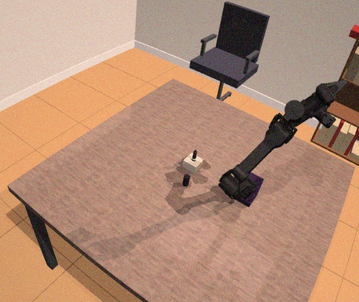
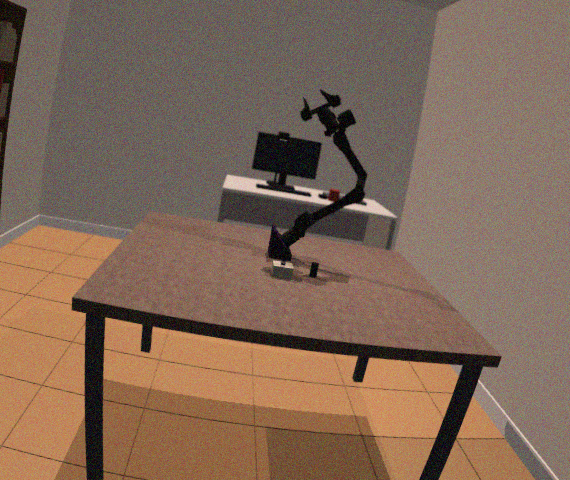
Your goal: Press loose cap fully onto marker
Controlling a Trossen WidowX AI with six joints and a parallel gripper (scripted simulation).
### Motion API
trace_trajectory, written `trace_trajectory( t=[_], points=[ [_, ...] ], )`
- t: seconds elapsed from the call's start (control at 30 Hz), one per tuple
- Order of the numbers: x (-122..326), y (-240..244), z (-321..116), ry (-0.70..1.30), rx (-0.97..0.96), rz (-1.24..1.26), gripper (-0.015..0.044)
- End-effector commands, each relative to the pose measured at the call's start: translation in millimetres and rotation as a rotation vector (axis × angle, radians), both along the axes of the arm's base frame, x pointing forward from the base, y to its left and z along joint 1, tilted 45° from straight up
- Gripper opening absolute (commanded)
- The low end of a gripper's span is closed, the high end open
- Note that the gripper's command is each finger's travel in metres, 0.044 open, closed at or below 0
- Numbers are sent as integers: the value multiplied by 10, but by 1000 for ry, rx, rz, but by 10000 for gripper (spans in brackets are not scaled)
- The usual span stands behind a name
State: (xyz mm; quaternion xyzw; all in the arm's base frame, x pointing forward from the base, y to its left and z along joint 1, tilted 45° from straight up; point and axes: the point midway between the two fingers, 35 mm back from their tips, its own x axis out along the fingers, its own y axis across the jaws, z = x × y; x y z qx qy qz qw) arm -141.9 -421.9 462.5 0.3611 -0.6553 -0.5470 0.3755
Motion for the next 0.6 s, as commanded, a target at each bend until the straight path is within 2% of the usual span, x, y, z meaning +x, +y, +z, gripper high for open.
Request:
trace_trajectory(
  t=[0.0,0.17,0.3,0.4,0.57],
  points=[
    [21,-11,-16,5,9,7,374],
    [616,-242,-431,136,219,191,243],
    [1200,-329,-818,275,387,381,242],
    [1609,-305,-999,281,422,506,242],
    [2030,-237,-1287,390,525,656,242]
  ],
)
